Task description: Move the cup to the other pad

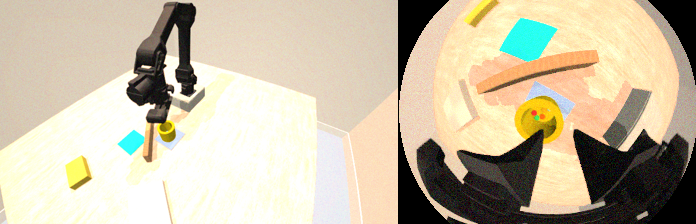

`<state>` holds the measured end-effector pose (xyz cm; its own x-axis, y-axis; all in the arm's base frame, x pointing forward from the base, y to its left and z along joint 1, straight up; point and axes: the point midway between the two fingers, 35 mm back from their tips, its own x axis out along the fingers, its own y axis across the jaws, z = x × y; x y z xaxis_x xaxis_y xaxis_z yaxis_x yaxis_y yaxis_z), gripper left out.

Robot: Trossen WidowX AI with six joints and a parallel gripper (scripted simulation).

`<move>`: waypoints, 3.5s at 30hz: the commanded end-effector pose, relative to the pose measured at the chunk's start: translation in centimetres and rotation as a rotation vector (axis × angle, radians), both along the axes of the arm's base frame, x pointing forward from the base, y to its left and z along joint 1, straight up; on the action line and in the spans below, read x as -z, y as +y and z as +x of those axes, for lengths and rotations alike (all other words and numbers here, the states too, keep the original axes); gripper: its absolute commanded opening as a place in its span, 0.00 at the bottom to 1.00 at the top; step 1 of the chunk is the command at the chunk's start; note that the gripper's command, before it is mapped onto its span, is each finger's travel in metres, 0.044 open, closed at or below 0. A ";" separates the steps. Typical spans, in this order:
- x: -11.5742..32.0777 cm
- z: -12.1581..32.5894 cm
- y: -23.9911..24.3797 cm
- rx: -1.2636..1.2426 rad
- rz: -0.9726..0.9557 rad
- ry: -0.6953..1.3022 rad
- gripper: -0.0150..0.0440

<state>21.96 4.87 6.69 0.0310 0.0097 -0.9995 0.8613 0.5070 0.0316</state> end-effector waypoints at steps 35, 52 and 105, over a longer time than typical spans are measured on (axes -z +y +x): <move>6.0 -0.2 -0.1 0.007 0.001 0.015 0.54; 5.8 -0.1 -0.1 0.003 -0.002 0.008 0.40; -1.8 0.3 -0.2 0.012 -0.003 0.014 0.25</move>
<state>22.25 4.64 8.52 0.0177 0.0066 -0.9998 0.8679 0.4965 0.0186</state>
